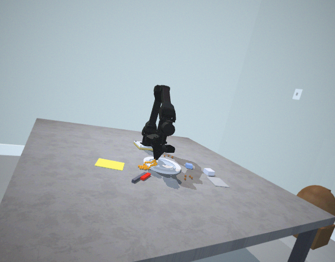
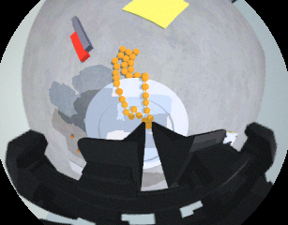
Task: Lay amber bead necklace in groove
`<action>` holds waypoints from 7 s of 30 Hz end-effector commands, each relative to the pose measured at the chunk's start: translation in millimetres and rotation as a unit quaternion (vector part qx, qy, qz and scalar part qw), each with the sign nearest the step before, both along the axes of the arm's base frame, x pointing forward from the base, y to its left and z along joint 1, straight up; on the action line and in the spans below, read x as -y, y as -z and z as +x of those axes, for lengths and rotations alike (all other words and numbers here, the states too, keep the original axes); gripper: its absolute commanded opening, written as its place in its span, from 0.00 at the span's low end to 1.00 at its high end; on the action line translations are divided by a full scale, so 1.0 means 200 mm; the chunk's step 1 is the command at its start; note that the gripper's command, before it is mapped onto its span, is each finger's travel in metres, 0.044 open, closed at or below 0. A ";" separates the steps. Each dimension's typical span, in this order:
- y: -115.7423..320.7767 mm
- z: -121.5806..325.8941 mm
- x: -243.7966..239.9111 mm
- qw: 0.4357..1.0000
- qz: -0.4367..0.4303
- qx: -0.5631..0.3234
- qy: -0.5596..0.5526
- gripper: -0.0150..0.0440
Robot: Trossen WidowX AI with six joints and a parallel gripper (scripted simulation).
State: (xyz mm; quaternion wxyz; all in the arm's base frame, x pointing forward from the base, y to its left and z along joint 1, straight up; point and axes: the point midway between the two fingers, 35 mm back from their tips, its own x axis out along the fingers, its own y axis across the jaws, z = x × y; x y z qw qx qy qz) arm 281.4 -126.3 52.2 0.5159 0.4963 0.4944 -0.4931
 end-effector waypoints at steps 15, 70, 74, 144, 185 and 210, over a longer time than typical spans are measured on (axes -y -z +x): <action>0.03 0.00 0.00 1.000 0.000 0.001 0.000 0.61; -0.11 0.22 0.29 0.989 -0.008 0.001 -0.145 0.46; -0.09 0.22 0.29 0.989 -0.007 0.001 -0.145 0.46; -0.04 0.22 0.29 0.989 -0.004 -0.002 -0.147 0.25; 0.01 0.20 -0.01 0.989 -0.001 -0.001 -0.148 0.25; 0.03 0.20 0.00 0.989 -0.006 0.002 -0.149 0.61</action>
